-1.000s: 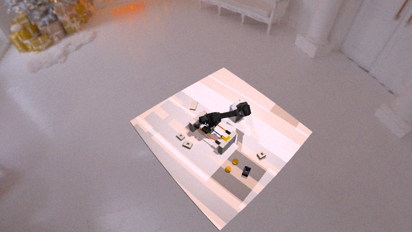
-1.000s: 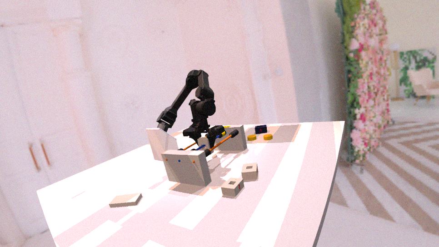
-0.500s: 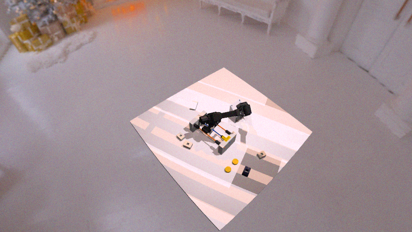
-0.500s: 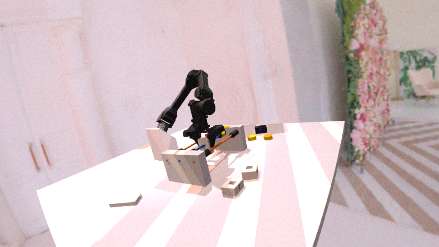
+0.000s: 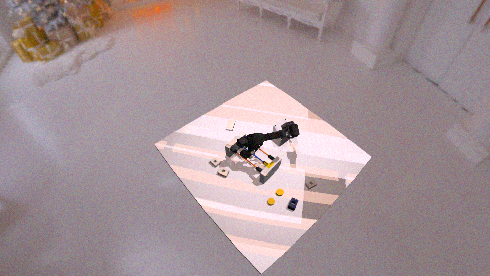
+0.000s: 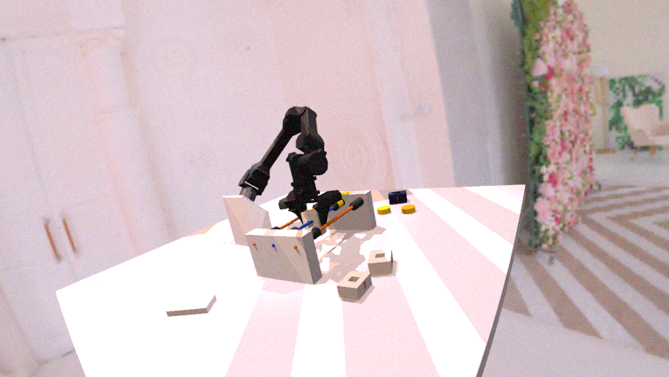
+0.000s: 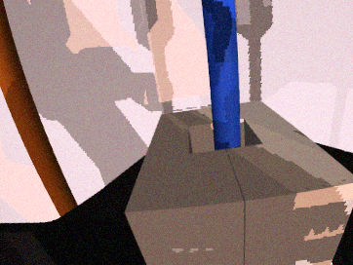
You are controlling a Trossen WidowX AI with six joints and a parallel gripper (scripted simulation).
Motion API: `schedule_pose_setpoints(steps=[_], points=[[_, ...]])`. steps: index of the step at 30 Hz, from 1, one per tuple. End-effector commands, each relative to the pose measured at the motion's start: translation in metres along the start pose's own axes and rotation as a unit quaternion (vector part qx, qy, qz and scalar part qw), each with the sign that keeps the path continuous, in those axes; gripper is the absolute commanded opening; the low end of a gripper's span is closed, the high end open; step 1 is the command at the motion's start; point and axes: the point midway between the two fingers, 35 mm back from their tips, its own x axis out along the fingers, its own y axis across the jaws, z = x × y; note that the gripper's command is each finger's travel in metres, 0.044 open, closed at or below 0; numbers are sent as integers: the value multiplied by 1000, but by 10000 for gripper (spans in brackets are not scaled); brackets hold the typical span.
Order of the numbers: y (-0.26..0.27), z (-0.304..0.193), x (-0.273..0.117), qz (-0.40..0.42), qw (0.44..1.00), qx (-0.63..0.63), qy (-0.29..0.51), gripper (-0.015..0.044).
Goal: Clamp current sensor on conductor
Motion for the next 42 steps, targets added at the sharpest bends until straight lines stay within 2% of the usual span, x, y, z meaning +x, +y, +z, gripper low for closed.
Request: schedule_pose_setpoints(steps=[1,8,40,42], points=[[0,0,0,0,1000,0,0,105],[0,0,0,0,1000,0,0,278],[0,0,0,0,1000,0,0,278],[0,0,0,0,1000,0,0,330]])
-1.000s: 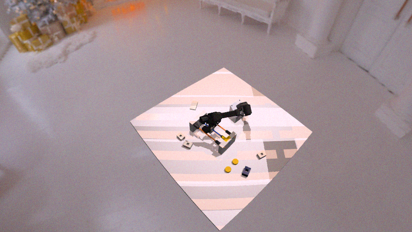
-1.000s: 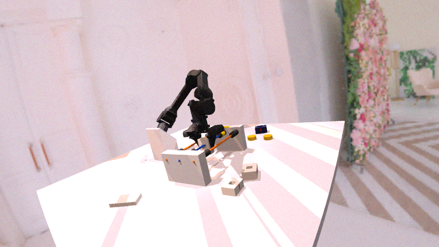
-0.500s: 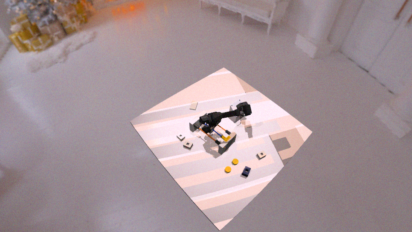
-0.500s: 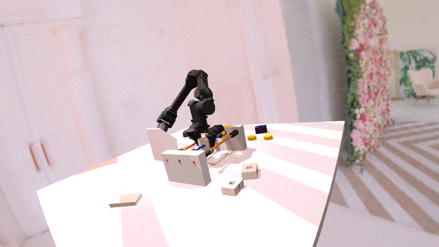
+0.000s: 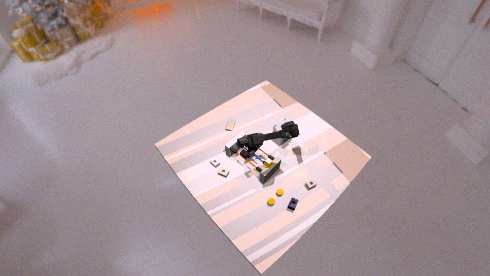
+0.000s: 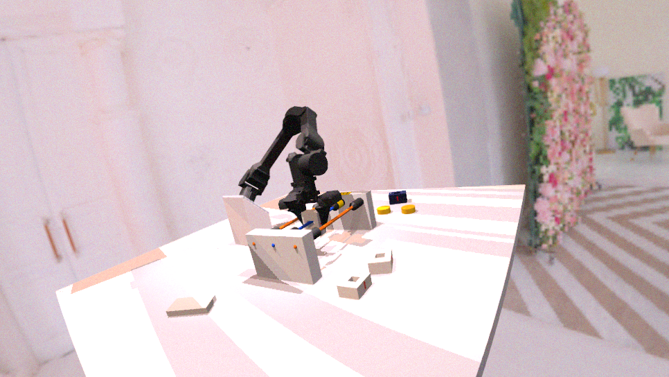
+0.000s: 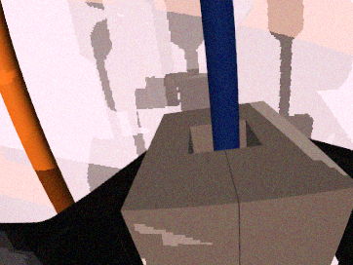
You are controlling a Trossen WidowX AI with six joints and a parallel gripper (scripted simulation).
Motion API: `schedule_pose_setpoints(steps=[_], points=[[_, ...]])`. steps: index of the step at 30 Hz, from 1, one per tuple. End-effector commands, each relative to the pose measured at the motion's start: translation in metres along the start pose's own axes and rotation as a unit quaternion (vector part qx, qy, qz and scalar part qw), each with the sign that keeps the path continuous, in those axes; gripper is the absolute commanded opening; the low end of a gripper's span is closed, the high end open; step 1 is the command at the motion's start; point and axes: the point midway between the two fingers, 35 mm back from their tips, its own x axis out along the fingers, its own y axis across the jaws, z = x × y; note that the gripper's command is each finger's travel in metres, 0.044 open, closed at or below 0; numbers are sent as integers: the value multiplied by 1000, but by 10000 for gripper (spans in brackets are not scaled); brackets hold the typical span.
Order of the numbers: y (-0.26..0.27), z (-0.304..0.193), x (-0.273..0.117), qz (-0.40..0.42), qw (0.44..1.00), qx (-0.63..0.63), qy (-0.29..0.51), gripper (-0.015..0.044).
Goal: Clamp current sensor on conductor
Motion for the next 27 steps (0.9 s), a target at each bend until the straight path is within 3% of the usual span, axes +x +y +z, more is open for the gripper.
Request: schedule_pose_setpoints(steps=[1,4,14,21,27], points=[[0,0,0,0,1000,-1,0,356],[0,0,0,0,1000,-1,0,435],[1,0,-3,-1,1000,0,0,440],[6,-1,-99,-20,1000,1,-1,440],[5,-3,-110,-22,1000,1,1,440]])
